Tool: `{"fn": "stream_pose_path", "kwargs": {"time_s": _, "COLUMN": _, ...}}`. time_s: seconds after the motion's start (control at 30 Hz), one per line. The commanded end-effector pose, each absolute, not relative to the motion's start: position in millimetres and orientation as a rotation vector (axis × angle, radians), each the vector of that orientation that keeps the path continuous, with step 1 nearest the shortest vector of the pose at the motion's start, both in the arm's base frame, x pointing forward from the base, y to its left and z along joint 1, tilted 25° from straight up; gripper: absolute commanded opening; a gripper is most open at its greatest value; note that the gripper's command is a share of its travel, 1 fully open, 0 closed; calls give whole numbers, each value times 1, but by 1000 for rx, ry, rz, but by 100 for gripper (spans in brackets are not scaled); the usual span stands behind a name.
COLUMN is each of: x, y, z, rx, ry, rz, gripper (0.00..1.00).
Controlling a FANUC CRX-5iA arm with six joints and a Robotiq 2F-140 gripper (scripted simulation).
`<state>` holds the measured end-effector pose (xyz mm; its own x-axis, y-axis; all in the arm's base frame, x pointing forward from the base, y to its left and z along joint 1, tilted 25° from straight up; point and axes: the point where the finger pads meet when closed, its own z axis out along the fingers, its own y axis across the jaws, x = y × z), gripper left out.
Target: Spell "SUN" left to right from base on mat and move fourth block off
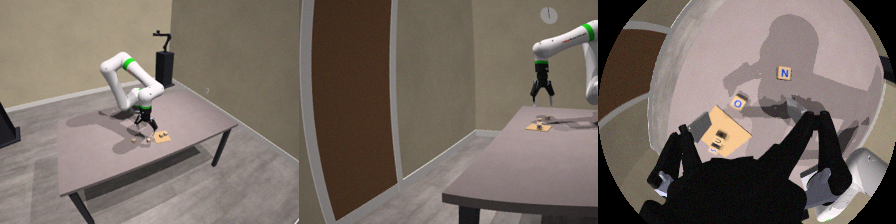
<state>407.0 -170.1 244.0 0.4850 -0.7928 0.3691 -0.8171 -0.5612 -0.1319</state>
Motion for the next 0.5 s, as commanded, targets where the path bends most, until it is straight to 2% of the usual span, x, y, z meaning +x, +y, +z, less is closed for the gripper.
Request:
{"fn": "stream_pose_path", "kwargs": {"time_s": 0.0, "x": 404, "y": -178, "z": 245, "rx": 2564, "ry": -1632, "rz": 626, "gripper": 100}}
{"fn": "stream_pose_path", "kwargs": {"time_s": 0.47, "x": 393, "y": -199, "z": 248, "rx": 2255, "ry": -2151, "rz": 649, "gripper": 100}}
